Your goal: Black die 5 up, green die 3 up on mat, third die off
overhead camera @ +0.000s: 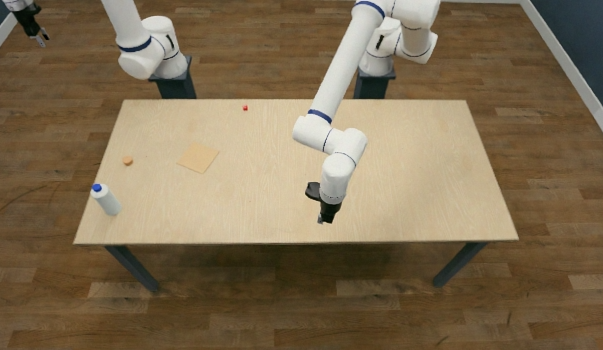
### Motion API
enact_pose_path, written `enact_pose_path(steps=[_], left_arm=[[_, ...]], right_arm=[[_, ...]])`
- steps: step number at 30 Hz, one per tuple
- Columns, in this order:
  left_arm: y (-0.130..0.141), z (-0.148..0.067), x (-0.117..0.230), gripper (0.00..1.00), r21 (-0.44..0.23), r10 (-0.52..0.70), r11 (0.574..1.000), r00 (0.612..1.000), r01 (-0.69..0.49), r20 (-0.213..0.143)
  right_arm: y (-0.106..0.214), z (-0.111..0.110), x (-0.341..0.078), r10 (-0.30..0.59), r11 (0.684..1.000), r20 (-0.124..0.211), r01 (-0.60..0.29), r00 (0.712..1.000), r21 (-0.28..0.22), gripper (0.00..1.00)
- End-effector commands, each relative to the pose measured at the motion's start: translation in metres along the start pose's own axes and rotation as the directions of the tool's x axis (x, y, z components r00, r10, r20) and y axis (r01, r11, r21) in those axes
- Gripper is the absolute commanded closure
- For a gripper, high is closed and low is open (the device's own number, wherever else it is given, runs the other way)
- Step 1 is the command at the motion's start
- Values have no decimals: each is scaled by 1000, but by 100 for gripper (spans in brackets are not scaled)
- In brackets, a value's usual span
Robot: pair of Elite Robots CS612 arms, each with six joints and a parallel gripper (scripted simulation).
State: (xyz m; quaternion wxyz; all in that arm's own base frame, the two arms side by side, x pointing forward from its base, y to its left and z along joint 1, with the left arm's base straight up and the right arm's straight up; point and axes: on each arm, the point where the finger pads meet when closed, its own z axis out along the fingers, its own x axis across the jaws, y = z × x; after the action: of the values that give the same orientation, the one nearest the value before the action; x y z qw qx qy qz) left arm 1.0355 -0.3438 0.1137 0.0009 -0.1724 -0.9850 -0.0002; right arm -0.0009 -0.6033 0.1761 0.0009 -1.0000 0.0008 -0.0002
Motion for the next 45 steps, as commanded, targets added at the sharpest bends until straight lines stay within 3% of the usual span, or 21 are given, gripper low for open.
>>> enact_pose_path(steps=[1, 13, 23, 32, 37, 40, 42, 44, 45], left_arm=[[0, -6, -1, 60, 0, 0, 1000, 1000, 0, 2], [-8, -6, -1, 60, 0, 24, 1000, 1000, -24, 2], [-60, -6, -4, 60, 0, 187, 982, 982, -187, 2], [-137, -7, -4, 60, -1, 420, 907, 907, -420, 2], [-181, -7, -2, 60, -1, 542, 840, 840, -542, 2], [-186, -7, -2, 60, -1, 556, 831, 831, -556, 2], [-213, -8, 1, 60, -1, 626, 780, 780, -626, 2], [-221, -8, 2, 60, -1, 647, 762, 762, -647, 2], [-237, -8, 3, 60, -1, 686, 728, 728, -686, 1]], right_arm=[[1, -1, 0, 0, 1000, 0, 0, 1000, -2, 0], [1, -1, 0, 0, 1000, 0, 0, 1000, -2, 0], [1, -1, 0, 0, 1000, 0, 0, 1000, -2, 0], [1, -1, 0, 0, 1000, 0, 0, 1000, -2, 0], [1, -1, 0, 0, 1000, 0, 0, 1000, -2, 0], [1, -1, 0, 0, 1000, 0, 0, 1000, -2, 0], [1, -1, 0, 0, 1000, 0, 0, 1000, -2, 0], [1, -1, 0, 0, 1000, 0, 0, 1000, -2, 0], [1, -1, 0, 0, 1000, 0, 0, 1000, -2, 0]])
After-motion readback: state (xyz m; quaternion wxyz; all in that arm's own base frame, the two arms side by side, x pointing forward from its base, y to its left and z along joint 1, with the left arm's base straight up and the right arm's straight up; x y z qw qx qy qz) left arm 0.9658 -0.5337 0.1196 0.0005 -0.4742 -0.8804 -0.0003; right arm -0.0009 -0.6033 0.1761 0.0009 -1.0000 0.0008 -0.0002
